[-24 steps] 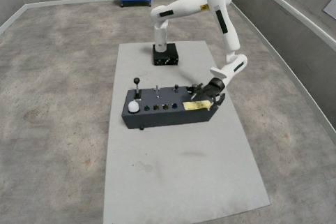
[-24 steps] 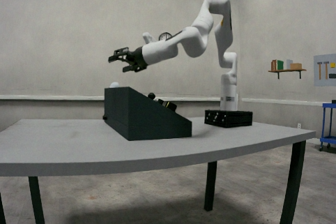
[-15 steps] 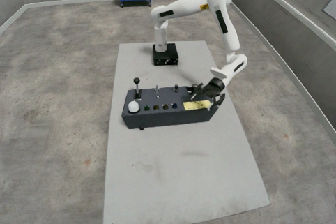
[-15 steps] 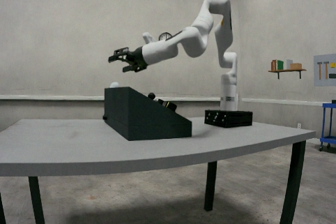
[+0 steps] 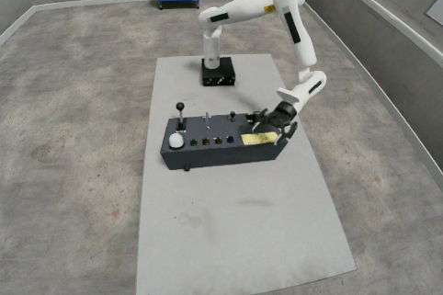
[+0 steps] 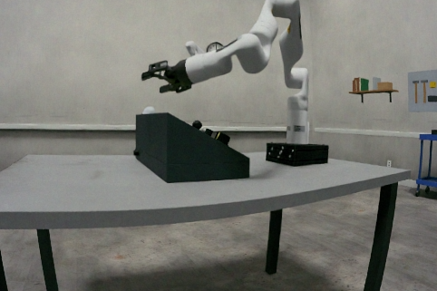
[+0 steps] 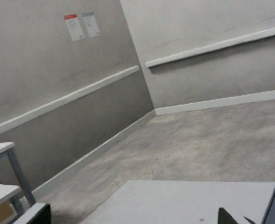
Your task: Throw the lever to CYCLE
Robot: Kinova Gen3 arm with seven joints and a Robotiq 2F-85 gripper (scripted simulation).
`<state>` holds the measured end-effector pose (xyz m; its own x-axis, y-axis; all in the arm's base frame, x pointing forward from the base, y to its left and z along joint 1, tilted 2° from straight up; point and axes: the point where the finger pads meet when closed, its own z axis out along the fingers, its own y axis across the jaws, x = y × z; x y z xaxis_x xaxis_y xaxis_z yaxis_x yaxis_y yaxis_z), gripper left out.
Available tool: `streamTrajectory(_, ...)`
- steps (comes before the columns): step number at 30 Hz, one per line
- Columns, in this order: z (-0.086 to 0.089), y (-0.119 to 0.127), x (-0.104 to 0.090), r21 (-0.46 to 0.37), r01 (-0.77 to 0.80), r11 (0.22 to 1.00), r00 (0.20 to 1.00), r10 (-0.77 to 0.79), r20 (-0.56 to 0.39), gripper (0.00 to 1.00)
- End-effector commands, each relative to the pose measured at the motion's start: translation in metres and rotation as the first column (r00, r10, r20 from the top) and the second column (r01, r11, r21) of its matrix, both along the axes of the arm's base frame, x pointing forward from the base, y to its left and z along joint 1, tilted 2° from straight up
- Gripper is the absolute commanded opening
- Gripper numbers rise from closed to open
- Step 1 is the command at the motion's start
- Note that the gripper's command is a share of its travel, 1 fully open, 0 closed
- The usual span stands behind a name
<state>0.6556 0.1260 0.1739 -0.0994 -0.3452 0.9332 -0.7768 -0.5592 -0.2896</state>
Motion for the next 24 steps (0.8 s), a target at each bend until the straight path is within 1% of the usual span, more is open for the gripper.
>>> streamTrajectory(1, 0.005, 0.0, -0.002, 0.001, 0.0, 1.0, 1.0, 0.0, 0.002, 1.0)
streamTrajectory(4, 0.014, 0.0, -0.006, 0.001, 0.0, 1.0, 1.0, 0.0, 0.002, 1.0)
streamTrajectory(8, 0.032, 0.001, -0.014, 0.001, 0.0, 1.0, 1.0, 0.0, 0.002, 1.0)
streamTrajectory(10, 0.032, 0.001, -0.014, 0.001, 0.0, 1.0, 1.0, 0.0, 0.002, 1.0)
streamTrajectory(14, 0.055, 0.001, -0.025, 0.001, 0.0, 1.0, 1.0, 0.0, 0.002, 1.0)
streamTrajectory(24, 0.121, 0.003, -0.056, 0.001, 0.0, 1.0, 1.0, 0.0, 0.002, 1.0)
